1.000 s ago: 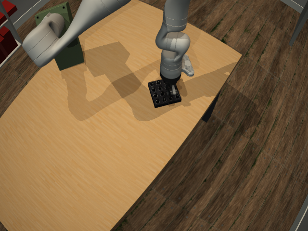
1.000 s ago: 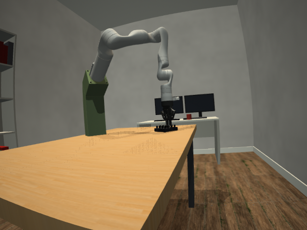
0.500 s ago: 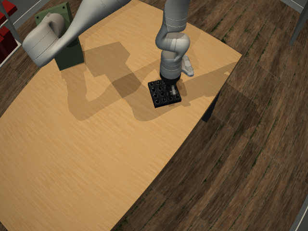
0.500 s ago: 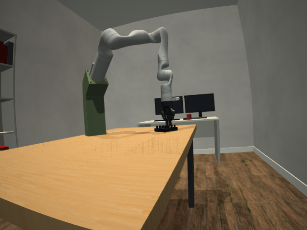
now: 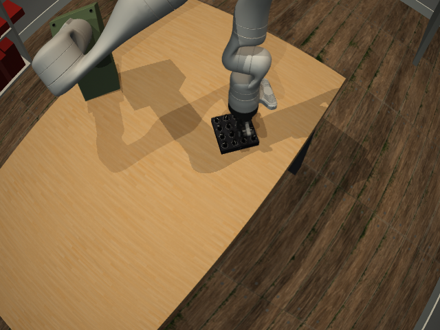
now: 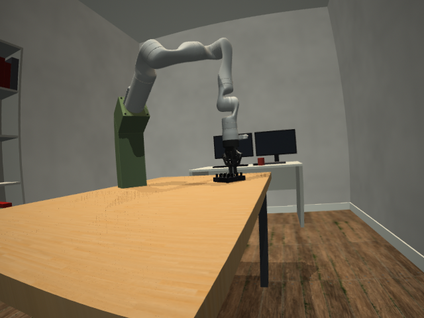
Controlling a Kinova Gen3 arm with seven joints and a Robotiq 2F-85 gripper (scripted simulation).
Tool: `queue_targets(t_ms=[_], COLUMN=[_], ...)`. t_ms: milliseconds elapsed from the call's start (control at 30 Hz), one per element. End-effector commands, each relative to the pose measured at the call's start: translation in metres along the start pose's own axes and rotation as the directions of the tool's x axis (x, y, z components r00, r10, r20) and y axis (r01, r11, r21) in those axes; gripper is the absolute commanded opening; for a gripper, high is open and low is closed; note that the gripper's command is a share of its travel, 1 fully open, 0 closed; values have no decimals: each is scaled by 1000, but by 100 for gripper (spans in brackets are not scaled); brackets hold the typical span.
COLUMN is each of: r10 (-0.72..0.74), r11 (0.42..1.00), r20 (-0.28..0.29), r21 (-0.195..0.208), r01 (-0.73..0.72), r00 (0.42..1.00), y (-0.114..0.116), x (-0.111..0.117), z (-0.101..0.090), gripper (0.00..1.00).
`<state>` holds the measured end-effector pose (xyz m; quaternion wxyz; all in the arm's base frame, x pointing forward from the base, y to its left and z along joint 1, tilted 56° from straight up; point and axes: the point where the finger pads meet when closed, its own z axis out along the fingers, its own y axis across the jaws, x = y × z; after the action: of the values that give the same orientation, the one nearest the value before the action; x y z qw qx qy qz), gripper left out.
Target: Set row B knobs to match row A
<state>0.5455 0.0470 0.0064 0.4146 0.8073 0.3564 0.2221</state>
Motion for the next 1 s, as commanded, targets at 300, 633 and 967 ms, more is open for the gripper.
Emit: queue_targets(t_ms=[300,633,967], r10=[0,0,0], r11=[1000,1000,1000], r20=[-1,-1,-1], r21=[0,0,0], r01=[0,0,0], r00=[1000,1000,1000], y=[0,0,0], x=[1,1,1], z=[-1,-1,-1], gripper=[19,8,8])
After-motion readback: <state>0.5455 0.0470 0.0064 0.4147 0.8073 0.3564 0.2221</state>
